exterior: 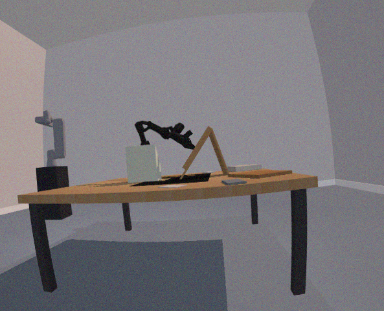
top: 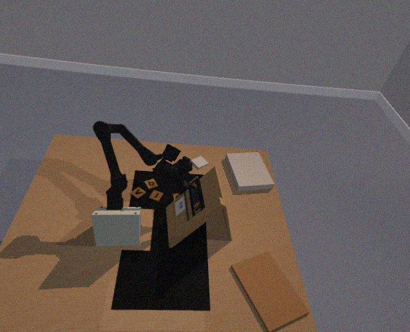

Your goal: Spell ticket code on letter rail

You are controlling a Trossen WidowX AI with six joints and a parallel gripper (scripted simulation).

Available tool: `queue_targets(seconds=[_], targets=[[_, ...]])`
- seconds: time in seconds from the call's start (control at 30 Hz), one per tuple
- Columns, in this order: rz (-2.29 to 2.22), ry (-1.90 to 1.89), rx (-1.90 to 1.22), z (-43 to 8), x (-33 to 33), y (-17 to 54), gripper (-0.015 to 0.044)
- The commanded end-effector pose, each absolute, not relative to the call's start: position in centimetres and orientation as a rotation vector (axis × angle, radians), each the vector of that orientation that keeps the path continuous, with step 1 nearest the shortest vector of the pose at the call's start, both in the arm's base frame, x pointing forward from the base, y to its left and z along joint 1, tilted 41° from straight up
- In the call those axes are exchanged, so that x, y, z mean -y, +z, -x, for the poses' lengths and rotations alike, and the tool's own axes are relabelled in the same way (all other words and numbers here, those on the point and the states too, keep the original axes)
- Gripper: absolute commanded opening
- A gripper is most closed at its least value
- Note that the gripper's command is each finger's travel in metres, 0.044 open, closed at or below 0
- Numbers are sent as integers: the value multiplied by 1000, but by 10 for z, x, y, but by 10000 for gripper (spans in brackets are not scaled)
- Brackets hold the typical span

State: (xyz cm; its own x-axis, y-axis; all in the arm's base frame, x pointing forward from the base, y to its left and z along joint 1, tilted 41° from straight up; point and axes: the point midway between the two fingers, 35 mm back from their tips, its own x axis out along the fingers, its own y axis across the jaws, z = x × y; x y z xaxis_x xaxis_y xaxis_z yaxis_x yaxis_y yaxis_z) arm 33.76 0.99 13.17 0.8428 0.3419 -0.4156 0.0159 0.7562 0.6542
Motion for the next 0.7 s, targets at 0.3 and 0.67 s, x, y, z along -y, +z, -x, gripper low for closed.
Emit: queue_targets(seconds=[0.3,0.67], targets=[[-694,193,-554,-337,-6,125,0],[-694,193,-554,-337,-3,124,0]])
